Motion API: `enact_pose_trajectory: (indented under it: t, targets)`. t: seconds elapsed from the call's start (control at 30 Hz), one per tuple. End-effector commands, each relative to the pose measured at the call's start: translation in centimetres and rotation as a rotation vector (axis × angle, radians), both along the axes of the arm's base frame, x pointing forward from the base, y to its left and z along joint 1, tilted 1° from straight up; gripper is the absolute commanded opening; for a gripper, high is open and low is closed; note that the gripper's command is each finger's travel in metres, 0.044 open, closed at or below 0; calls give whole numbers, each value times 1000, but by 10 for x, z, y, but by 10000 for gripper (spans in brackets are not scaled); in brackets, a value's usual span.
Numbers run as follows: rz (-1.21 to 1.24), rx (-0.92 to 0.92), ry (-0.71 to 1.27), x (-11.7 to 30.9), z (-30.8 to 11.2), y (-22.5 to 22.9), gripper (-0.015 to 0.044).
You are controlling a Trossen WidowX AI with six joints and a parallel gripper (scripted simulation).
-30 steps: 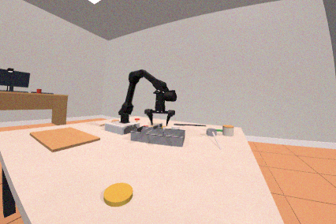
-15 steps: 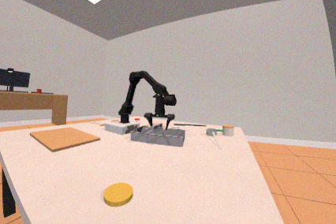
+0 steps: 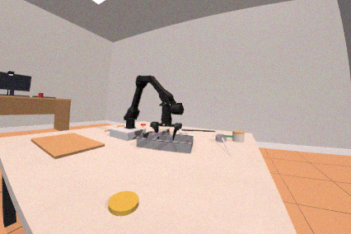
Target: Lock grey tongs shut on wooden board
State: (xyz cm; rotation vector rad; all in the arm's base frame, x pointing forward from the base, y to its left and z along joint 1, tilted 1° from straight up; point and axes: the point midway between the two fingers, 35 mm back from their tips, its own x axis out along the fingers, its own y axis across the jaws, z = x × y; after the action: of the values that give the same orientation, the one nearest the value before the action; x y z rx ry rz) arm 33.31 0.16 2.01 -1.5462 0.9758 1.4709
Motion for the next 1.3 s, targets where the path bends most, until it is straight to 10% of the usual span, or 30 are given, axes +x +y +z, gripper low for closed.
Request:
enact_pose_trajectory:
  t: [0.0,1.27]
  targets:
    - [-1,0,6,-2,-8,0,440]
    - [0,0,3,-1,-5,0,148]
